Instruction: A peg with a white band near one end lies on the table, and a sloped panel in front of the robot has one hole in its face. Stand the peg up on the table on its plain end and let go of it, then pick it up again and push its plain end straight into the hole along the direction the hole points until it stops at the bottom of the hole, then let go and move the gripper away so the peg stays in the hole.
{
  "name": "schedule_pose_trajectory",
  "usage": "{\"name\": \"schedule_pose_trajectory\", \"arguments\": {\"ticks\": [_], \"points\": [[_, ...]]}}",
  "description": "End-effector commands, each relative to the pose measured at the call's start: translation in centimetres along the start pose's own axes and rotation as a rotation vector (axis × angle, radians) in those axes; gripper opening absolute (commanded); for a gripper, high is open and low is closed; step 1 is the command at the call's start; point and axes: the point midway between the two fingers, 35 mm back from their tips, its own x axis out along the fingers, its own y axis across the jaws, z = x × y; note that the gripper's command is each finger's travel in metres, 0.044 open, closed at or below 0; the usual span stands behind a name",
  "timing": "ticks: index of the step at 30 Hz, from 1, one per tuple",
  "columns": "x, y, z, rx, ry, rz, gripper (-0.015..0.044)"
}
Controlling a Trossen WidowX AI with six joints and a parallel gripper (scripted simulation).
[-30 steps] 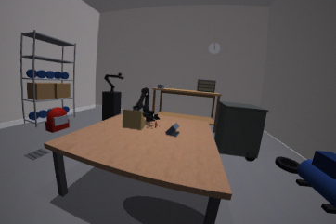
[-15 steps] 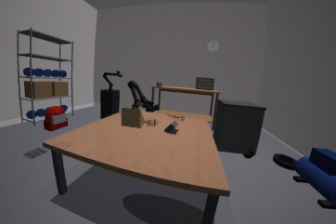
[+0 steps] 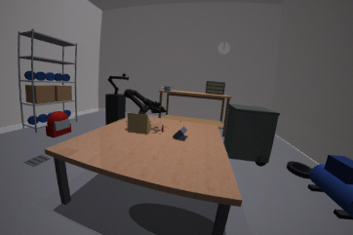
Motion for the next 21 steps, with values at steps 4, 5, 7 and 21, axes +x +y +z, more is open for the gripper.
{"name": "schedule_pose_trajectory", "arguments": {"ticks": [4,5,7,21], "points": [[0.5,-0.3,-1.0,-0.137,0.124,-0.064,0.0440],[0.6,-0.3,-1.2,-0.158,0.147,-0.075,0.0440],[0.8,-0.5,-1.6,-0.200,0.198,-0.096,0.0440],[1.4,-1.6,-4.7,-0.396,0.606,-0.207,0.0440]]}}
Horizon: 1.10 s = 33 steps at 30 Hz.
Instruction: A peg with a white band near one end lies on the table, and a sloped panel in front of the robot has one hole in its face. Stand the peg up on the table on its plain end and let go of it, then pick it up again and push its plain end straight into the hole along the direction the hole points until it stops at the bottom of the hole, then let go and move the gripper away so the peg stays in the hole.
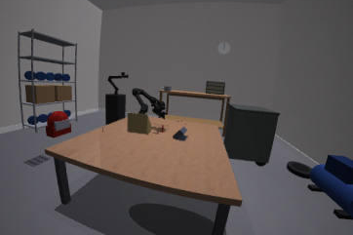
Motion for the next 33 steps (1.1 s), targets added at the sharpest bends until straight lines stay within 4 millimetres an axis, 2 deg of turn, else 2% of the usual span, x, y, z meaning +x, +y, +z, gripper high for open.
{"name": "schedule_pose_trajectory", "arguments": {"ticks": [1,9,18,25,33], "points": [[0.4,0.1,-0.6,-0.036,0.103,-0.002,0.0440],[1.2,0.5,-1.8,-0.079,0.359,0.034,0.0440],[1.8,1.4,-2.4,-0.056,0.618,0.154,0.0440],[2.1,2.2,-1.9,0.014,0.775,0.301,0.0440],[2.7,2.9,-0.4,0.131,0.876,0.490,0.0440]]}}
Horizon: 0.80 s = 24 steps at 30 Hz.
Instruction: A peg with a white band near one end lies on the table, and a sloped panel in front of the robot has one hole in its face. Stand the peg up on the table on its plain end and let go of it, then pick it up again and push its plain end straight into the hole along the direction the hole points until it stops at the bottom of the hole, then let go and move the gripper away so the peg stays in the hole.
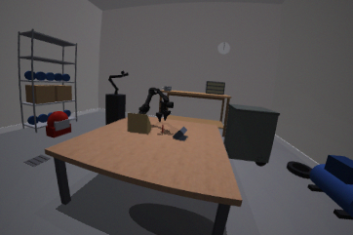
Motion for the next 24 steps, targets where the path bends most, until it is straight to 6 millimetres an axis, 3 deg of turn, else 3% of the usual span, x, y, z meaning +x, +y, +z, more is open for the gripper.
{"name": "schedule_pose_trajectory", "arguments": {"ticks": [1,9,24], "points": [[-0.21,0.29,0.49,0.009,0.019,0.062,0.0440],[-0.20,0.29,0.49,-0.008,0.018,0.062,0.0440],[0.05,0.30,0.50,-0.388,0.006,0.064,0.0440]]}}
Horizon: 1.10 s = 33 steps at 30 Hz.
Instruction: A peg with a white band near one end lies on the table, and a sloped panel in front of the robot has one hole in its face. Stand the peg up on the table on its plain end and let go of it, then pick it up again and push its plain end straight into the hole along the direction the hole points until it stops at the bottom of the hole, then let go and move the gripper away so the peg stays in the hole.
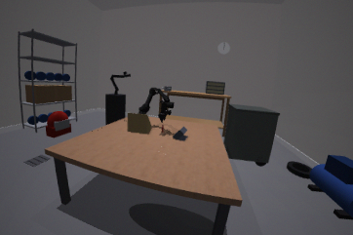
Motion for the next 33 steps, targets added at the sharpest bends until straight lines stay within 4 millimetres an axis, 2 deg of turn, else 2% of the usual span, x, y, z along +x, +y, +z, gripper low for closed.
{"name": "schedule_pose_trajectory", "arguments": {"ticks": [1,33], "points": [[0.12,0.06,-0.03,-0.086,0.001,0.004,0.0440],[0.63,0.06,-0.03,-0.905,-0.001,0.005,0.0440]]}}
